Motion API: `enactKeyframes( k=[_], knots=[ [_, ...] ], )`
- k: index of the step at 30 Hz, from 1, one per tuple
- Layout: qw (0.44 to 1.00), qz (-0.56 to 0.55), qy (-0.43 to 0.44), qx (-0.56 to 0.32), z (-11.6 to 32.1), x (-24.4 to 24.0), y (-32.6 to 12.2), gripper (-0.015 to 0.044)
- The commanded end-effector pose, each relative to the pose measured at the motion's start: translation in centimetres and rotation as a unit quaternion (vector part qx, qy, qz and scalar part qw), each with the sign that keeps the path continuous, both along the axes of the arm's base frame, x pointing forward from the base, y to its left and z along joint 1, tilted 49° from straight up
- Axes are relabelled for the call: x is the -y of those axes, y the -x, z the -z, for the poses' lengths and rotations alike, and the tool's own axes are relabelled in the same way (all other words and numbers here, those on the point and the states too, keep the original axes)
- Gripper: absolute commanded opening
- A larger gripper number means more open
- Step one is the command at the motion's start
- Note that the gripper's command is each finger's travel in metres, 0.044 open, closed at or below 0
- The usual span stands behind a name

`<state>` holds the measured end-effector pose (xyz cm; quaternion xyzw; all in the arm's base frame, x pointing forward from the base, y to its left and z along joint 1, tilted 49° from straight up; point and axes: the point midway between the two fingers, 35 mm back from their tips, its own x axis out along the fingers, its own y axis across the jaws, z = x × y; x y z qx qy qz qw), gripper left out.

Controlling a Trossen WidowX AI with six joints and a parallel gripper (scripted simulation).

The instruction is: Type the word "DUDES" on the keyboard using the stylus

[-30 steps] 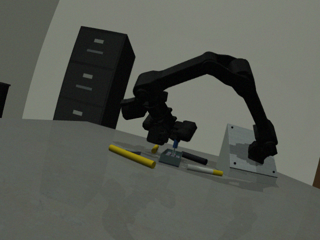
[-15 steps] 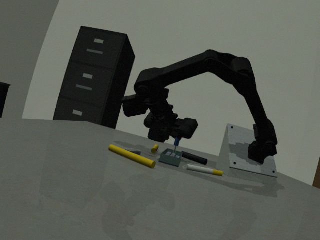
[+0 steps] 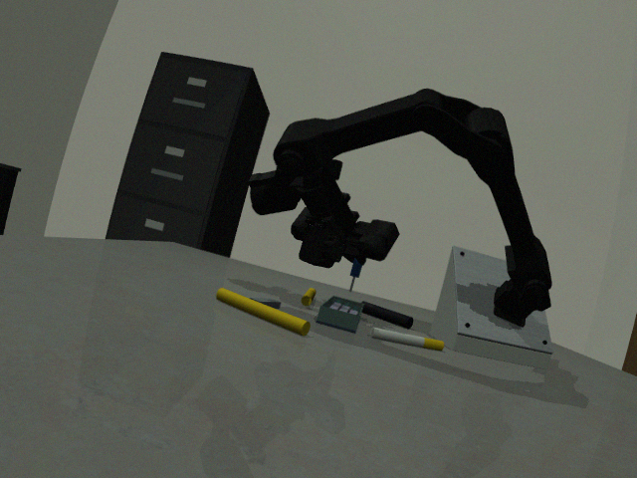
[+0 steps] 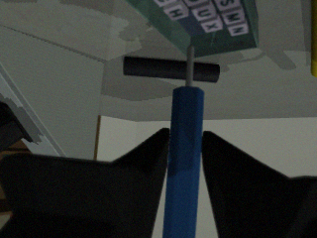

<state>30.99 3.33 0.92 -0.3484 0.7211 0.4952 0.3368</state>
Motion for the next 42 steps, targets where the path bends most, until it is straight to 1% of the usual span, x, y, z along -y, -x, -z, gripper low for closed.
enactKeyframes(
  k=[1,6,12,17,20,21,42],
  knots=[
    [1.0,-0.003,0.001,0.001,0.3,0.5,-0.1,0.0],
    [1.0,-0.007,0.001,0.002,0.9,1.4,-0.2,0.0],
    [1.0,-0.007,0.001,0.002,2.1,0.0,0.1,0.0],
    [1.0,-0.007,0.001,0.002,2.2,-0.1,0.1,0.0],
    [1.0,-0.007,0.001,0.002,2.3,-0.3,0.3,0.0079],
    [1.0,-0.007,0.001,0.002,2.3,-0.3,0.3,0.0081],
    [1.0,-0.007,0.001,0.002,2.8,-0.8,0.4,0.0081]
  ],
)
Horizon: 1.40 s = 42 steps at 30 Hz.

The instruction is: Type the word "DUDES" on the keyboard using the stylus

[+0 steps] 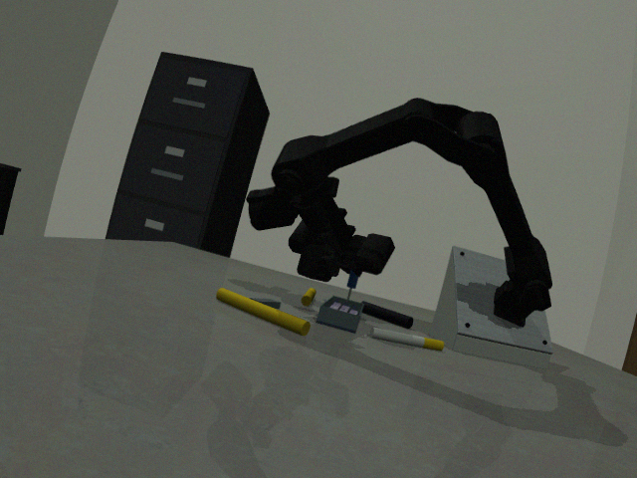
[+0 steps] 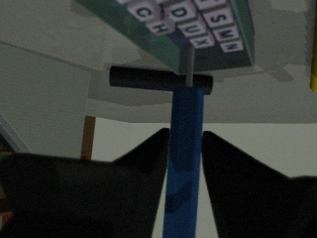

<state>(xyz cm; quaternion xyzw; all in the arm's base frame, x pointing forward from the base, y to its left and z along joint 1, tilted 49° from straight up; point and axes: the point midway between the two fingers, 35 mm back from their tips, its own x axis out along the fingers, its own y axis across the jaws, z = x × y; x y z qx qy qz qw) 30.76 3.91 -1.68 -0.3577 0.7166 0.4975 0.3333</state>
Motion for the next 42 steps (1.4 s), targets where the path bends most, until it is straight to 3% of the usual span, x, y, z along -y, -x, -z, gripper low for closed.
enactKeyframes(
  k=[1,42],
  knots=[
    [1.0,0.004,0.0,-0.001,0.2,-0.22,0.14,0.0081],
    [1.0,0.004,0.0,-0.001,0.87,-0.96,0.3,0.0081]
  ],
)
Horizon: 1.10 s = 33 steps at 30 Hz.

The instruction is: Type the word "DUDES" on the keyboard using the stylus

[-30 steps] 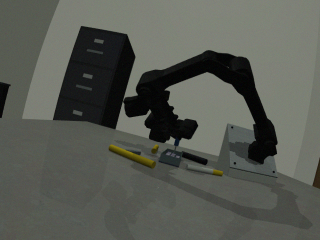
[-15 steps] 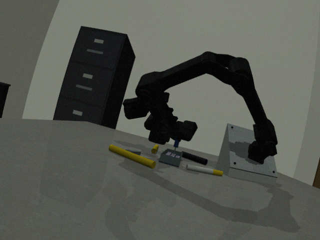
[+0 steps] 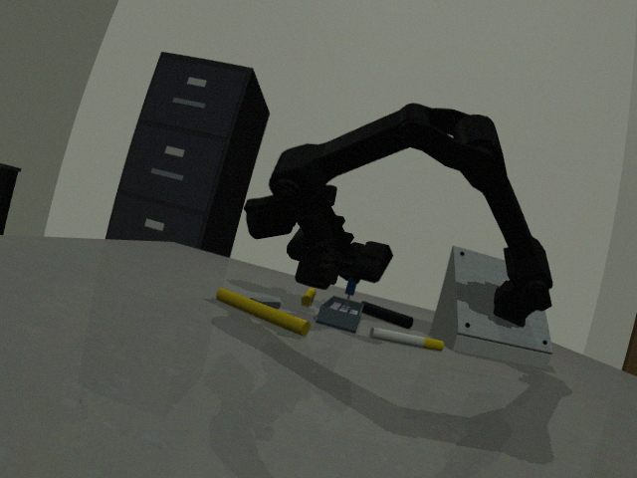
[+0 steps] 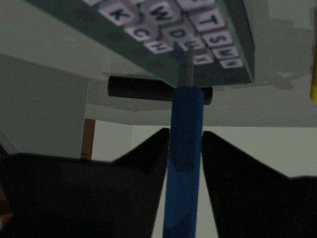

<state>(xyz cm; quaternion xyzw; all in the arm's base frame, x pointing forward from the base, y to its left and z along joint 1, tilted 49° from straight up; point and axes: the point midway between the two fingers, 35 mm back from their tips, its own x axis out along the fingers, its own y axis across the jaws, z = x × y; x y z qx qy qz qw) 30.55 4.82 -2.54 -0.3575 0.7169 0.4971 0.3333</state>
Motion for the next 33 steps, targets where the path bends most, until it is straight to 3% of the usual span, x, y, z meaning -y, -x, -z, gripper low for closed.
enactKeyframes(
  k=[1,16,19,22,33],
  knots=[
    [1.0,0.003,0.0,-0.001,-0.1,0.0,0.1,0.0081],
    [1.0,0.01,0.0,-0.002,-2.3,2.7,-0.2,0.0084],
    [1.0,0.01,0.0,-0.002,-2.3,2.7,-0.2,0.0064],
    [1.0,0.008,0.0,-0.002,-2.7,2.4,-0.3,0.0],
    [1.0,0.003,-0.001,-0.002,-3.4,1.2,-0.4,0.0]
  ],
)
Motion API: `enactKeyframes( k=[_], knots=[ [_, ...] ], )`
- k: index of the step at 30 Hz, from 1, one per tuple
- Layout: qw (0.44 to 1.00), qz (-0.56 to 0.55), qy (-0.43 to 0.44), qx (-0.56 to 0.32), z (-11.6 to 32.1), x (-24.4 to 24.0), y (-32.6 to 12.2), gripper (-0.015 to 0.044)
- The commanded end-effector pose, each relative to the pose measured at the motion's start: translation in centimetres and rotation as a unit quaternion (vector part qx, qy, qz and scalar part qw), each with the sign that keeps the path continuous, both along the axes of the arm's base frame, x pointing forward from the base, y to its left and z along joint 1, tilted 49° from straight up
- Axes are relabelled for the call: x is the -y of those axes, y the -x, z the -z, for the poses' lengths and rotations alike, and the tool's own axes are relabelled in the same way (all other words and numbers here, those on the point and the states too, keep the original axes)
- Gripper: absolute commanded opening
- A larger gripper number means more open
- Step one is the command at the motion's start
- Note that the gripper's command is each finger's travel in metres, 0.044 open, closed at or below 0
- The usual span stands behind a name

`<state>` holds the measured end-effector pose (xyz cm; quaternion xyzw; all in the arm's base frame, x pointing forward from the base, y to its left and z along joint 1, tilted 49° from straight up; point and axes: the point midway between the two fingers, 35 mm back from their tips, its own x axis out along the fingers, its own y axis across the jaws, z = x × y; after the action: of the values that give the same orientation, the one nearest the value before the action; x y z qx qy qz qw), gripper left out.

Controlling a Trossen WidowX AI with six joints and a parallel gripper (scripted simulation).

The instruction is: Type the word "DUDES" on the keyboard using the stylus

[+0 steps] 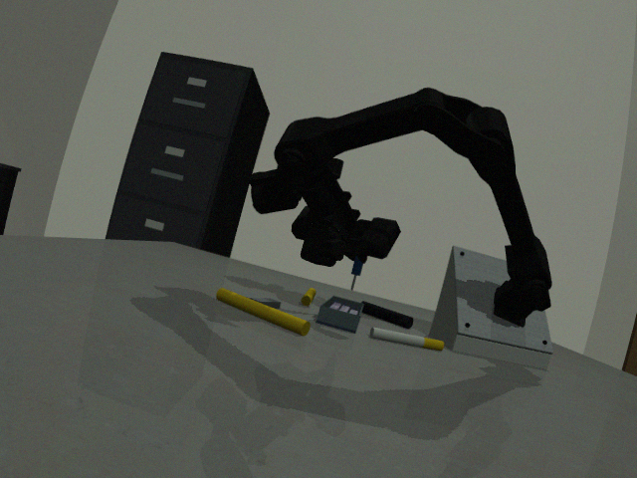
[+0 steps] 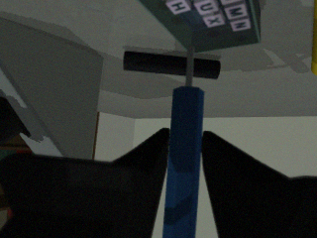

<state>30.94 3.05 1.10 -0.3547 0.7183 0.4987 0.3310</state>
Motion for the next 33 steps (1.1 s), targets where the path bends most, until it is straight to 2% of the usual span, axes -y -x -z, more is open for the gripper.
enactKeyframes(
  k=[1,8,11,33],
  knots=[
    [1.0,0.002,-0.001,0.002,0.5,-0.9,0.0,0.0],
    [1.0,0.002,-0.001,0.002,1.1,-1.5,0.2,0.0],
    [1.0,0.002,-0.001,0.002,1.3,-1.7,0.1,0.0079],
    [1.0,0.002,-0.001,0.002,1.5,-2.0,0.1,0.0081]
  ],
)
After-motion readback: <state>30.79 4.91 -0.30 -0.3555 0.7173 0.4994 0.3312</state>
